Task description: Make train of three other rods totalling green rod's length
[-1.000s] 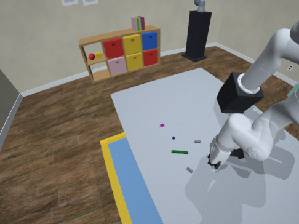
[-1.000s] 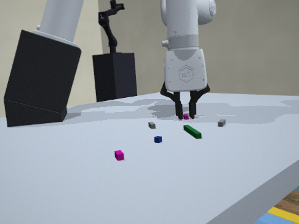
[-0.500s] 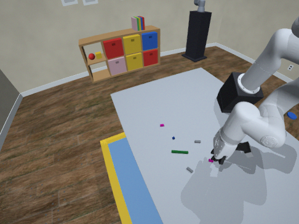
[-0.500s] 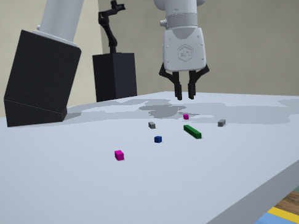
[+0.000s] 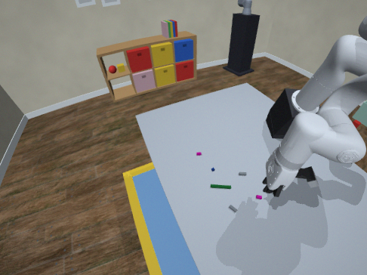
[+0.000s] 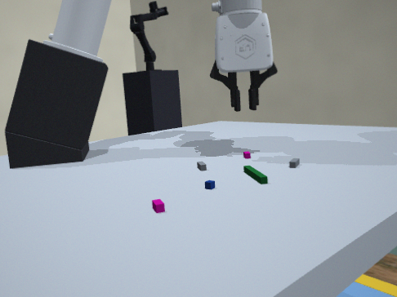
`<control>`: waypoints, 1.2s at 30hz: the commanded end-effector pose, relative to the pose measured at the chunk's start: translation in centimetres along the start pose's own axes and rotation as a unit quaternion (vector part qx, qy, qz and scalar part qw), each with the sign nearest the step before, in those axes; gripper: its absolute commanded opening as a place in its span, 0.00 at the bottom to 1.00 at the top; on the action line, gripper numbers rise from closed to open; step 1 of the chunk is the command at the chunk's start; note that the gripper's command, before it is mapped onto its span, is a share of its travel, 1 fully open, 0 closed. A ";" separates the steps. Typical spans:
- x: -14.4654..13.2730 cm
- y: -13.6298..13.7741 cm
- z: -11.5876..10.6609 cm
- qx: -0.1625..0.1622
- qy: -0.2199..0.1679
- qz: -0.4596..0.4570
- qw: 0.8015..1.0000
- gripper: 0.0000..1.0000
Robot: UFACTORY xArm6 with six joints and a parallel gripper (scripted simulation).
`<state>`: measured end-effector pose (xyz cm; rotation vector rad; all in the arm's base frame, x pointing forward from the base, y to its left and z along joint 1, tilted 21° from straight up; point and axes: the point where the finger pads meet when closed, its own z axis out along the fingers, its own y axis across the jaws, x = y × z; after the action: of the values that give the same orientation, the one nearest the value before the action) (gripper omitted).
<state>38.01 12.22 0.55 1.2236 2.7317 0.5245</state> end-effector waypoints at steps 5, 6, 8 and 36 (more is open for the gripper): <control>0.0 0.1 -0.1 0.001 0.000 0.000 1.000 1.00; 0.0 0.1 -0.1 0.001 0.000 0.000 1.000 1.00; 0.0 0.1 -0.1 0.001 0.000 0.000 1.000 1.00; -1.0 -1.0 0.2 0.003 0.000 0.174 0.985 1.00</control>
<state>37.98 11.38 0.12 1.5438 2.6085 0.5471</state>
